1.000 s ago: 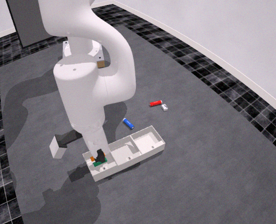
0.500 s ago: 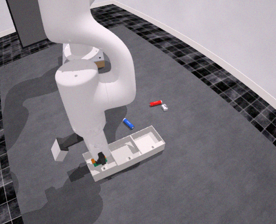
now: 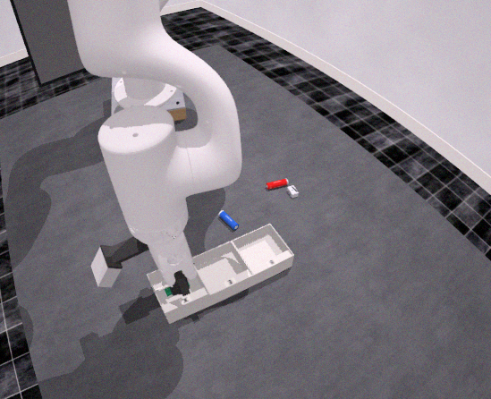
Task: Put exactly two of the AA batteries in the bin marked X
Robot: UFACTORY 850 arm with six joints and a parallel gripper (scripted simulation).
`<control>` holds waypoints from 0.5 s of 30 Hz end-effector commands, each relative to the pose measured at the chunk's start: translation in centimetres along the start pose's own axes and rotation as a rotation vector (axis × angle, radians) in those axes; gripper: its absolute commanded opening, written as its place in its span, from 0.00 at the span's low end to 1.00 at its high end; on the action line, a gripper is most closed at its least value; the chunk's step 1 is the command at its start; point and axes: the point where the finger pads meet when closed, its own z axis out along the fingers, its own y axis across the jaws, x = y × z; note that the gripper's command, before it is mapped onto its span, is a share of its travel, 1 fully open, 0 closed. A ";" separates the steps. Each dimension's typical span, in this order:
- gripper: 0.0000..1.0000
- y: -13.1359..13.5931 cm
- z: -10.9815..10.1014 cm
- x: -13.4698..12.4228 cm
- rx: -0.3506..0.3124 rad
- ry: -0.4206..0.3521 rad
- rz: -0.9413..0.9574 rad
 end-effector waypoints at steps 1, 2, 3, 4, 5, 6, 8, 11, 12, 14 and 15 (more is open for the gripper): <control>0.28 -0.1 -0.1 0.0 0.002 0.000 0.000; 0.28 -0.1 -0.1 0.0 0.002 0.000 0.000; 0.28 -0.1 -0.1 0.0 0.002 0.000 0.000; 0.28 -0.1 -0.1 0.0 0.002 0.000 0.000; 0.28 -0.1 -0.2 0.0 0.002 0.000 0.000; 0.28 -0.1 -0.3 0.0 0.002 0.000 0.000; 0.28 -0.1 -0.6 0.0 0.002 0.000 0.000; 0.28 -0.1 -0.7 0.0 0.002 0.000 0.000; 0.28 -0.1 -0.9 0.0 0.002 0.000 0.000; 0.28 -0.1 -1.1 0.0 0.002 0.000 0.000; 0.28 -0.1 -1.3 0.0 0.002 0.000 0.000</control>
